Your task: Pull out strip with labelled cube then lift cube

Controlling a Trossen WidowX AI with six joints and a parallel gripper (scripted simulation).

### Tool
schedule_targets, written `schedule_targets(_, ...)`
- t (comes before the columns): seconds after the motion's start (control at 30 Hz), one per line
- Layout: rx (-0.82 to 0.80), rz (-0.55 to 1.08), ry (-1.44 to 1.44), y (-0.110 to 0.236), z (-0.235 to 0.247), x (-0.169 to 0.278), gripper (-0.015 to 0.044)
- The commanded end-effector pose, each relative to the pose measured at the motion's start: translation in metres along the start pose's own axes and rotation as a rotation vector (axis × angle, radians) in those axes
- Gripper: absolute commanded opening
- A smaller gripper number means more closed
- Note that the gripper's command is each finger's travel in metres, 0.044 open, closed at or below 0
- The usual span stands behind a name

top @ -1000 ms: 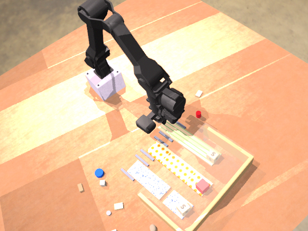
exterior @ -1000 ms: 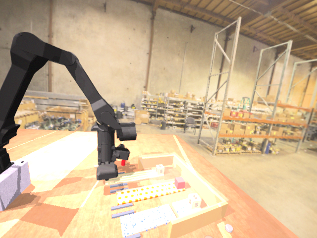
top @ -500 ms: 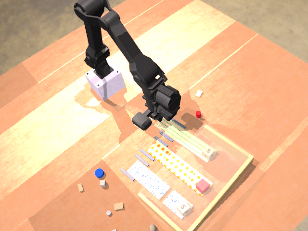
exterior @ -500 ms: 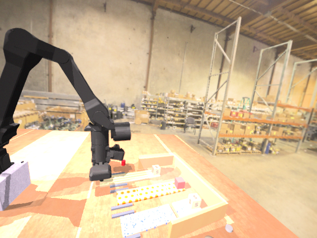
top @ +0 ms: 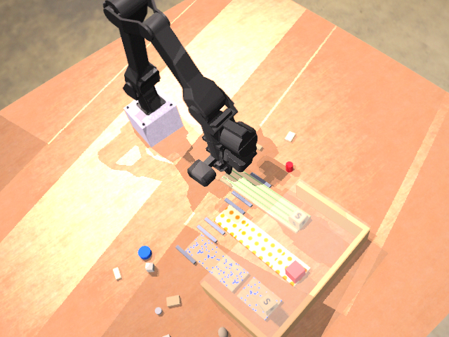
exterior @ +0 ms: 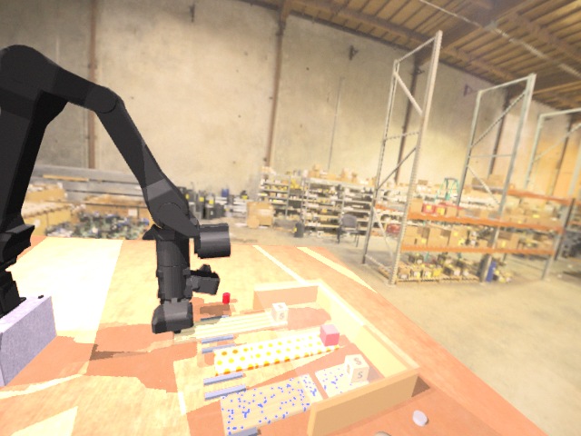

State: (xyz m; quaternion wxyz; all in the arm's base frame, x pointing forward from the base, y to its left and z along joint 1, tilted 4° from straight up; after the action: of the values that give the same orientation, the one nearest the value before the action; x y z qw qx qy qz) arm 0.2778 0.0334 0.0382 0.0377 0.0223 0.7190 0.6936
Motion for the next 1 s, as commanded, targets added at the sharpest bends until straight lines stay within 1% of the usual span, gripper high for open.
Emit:
schedule_targets(0.0,0.006,0.041,0.002,-0.007,-0.002,0.013,0.0000)
schedule_targets(0.97,0.006,0.043,0.002,-0.006,-0.008,0.040,0.0000)
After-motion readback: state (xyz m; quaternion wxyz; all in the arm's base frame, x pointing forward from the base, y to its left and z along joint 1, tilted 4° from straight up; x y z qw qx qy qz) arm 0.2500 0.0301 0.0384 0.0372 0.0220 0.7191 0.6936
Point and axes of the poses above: the point midway between the two fingers, 35 mm back from their tips, its own y axis back along the fingers, its own z axis across the jaws, x = y × z, the point moved 9 cm from there along y, back along the fingers, and after that the axes turned 13 degrees about -y, right-handed, at the moved point
